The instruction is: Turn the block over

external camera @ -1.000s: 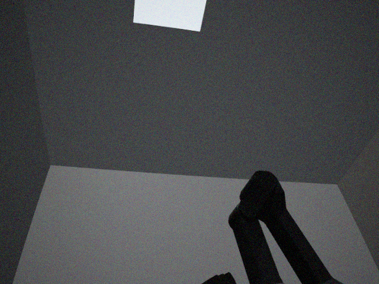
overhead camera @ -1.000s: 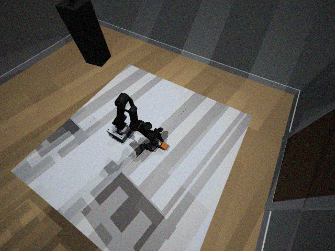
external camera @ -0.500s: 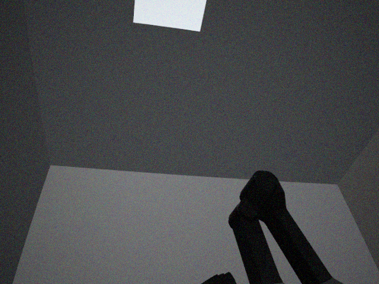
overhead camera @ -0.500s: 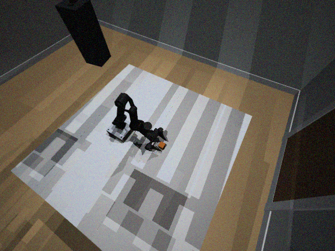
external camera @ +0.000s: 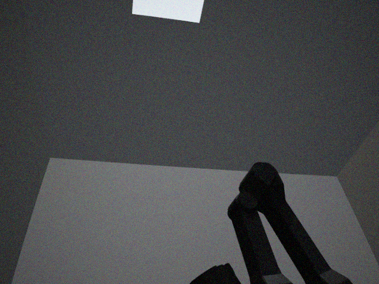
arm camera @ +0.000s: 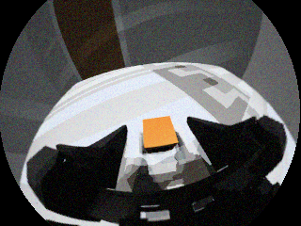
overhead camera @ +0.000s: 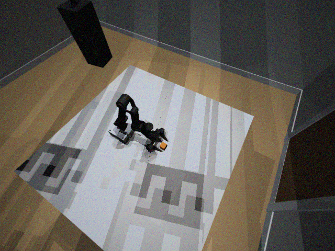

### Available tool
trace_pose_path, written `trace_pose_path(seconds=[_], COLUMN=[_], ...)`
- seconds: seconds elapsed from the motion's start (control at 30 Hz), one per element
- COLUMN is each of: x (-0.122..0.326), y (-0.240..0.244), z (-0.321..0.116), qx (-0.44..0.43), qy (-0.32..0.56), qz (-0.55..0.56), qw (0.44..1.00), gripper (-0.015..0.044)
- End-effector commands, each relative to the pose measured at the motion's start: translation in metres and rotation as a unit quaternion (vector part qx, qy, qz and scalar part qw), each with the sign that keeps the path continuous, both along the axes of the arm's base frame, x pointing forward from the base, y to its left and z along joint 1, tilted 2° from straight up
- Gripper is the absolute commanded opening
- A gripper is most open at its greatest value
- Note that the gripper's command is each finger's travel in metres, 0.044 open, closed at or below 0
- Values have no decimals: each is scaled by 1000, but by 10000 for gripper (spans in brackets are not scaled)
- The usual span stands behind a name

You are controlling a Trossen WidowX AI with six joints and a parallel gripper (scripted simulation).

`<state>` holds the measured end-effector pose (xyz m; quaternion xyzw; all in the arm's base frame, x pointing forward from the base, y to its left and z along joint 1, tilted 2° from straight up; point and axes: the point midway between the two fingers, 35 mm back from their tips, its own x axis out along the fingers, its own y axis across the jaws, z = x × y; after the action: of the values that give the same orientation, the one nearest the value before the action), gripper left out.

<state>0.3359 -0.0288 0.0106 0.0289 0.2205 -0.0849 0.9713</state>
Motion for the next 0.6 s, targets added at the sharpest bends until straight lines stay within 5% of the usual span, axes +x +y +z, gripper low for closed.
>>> trace_pose_path(seconds=[0.0,0.37,0.57], x=[0,0,15], y=[0,0,0], z=[0,0,5], qx=[-3,-3,11], qy=[1,3,90], qz=[0,0,3], qw=[1000,1000,996], gripper=[440,440,440])
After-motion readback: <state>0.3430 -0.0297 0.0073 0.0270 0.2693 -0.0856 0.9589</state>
